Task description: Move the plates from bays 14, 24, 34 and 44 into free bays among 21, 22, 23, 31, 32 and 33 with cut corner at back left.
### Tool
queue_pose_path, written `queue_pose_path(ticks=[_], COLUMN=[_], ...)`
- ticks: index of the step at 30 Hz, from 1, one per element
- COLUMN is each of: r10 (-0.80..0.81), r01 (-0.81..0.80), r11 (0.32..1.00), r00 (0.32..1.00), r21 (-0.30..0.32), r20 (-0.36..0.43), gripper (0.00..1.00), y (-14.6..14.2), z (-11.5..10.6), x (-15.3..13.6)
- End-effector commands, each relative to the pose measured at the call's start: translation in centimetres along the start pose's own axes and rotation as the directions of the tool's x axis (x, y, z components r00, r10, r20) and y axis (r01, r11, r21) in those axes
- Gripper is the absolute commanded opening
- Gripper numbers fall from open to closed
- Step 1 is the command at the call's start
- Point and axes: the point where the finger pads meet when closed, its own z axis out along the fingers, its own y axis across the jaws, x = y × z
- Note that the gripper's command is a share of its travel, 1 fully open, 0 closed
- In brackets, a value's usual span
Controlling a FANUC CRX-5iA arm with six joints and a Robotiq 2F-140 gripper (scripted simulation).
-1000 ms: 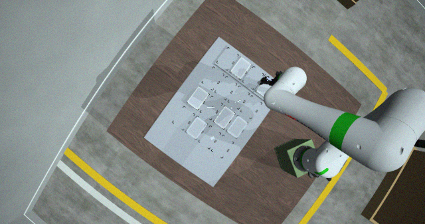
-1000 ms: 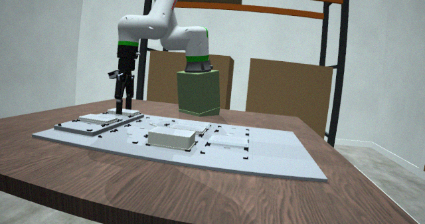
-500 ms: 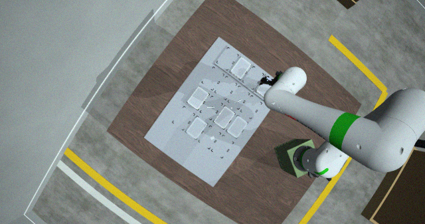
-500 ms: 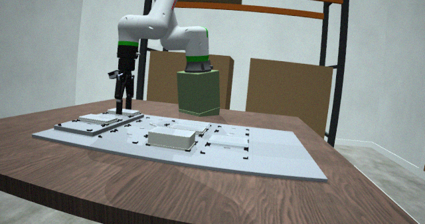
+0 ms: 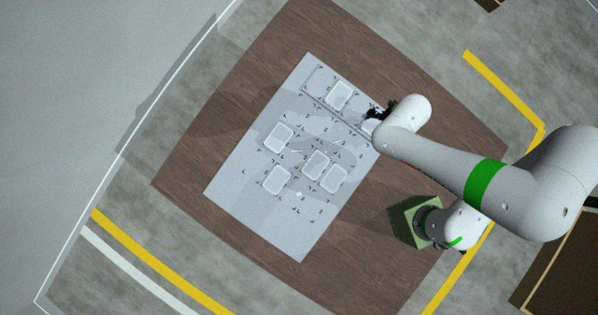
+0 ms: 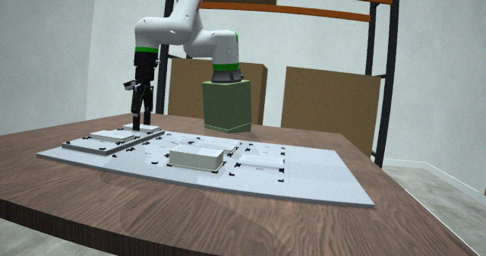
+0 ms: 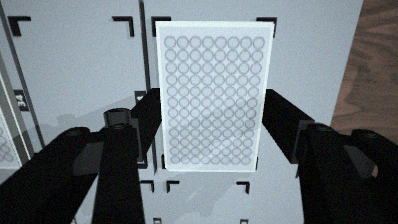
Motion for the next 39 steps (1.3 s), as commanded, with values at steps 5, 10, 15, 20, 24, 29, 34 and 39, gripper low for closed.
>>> queue_pose_path(ticks=[5, 10, 15, 20, 24, 29, 34, 39], r10=[0.000, 0.000, 0.000, 0.000, 0.000, 0.000, 0.000, 0.000], r01=[0.000, 0.000, 0.000, 0.000, 0.000, 0.000, 0.000, 0.000], r11=[1.000, 1.000, 1.000, 1.000, 1.000, 1.000, 1.000, 1.000], r00=[1.000, 1.000, 1.000, 1.000, 1.000, 1.000, 1.000, 1.000], r21=[0.001, 0.001, 0.001, 0.001, 0.001, 0.001, 0.001, 0.001], r20=[-0.001, -0.001, -0.001, -0.001, -0.001, -0.001, -0.001, -0.001], gripper=[0.10, 0.10, 0.10, 0.10, 0.10, 0.10, 0.10, 0.10], y=[-0.06, -0.06, -0.06, -0.06, -0.06, -0.06, -0.06, -0.06], z=[-0.04, -0.15, -0.31, -0.48, -0.61, -0.71, -0.88, -1.04], x=[0.03, 0.03, 0.03, 0.03, 0.03, 0.03, 0.03, 0.03])
